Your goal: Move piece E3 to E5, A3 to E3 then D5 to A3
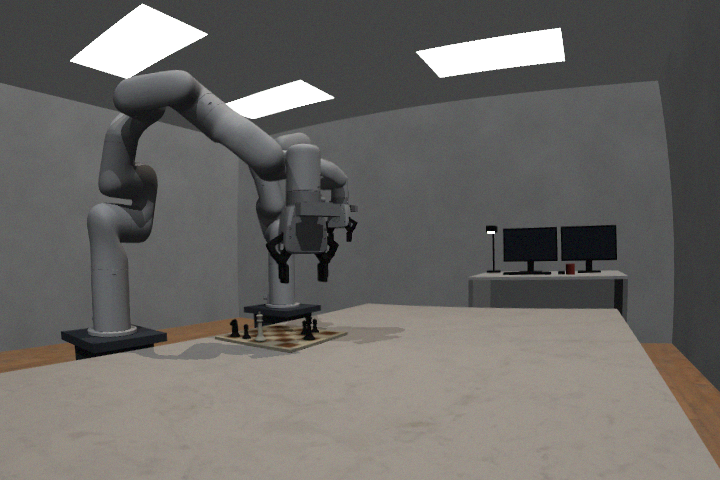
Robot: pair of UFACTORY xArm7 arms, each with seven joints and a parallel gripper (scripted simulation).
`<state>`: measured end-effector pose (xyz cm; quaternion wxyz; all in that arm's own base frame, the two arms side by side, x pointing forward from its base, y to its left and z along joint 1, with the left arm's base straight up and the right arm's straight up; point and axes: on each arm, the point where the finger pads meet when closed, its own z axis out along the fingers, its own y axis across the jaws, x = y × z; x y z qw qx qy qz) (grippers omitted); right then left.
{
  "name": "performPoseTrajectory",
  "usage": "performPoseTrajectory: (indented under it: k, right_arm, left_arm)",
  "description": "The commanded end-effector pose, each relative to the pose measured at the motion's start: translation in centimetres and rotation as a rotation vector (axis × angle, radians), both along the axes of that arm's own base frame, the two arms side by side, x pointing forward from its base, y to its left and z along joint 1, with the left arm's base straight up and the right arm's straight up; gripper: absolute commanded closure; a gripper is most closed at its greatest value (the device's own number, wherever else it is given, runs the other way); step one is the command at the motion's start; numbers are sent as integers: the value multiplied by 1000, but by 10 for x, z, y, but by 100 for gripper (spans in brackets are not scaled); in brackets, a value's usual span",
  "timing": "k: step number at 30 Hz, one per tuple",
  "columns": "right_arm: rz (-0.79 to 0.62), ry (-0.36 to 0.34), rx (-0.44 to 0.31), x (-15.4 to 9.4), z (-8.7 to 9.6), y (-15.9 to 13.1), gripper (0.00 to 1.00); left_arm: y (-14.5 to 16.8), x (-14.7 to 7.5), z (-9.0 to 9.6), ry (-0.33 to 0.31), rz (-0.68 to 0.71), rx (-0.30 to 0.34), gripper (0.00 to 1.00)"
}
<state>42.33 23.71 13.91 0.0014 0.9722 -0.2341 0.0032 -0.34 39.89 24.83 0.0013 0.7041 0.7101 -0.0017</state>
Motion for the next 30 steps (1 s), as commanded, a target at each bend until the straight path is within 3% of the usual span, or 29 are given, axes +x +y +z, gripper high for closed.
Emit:
performPoseTrajectory:
  k: [1,8,9,30]
  right_arm:
    - [125,2,5,9,0,2,0]
    - [137,2,5,10,0,2,0]
    - [137,2,5,10,0,2,57]
    - [137,2,5,10,0,2,57]
  left_arm:
    - [1,0,2,-1,0,4,0]
    - [1,0,2,-1,0,4,0]
    - [1,0,2,-1,0,4,0]
    - [1,0,2,-1,0,4,0]
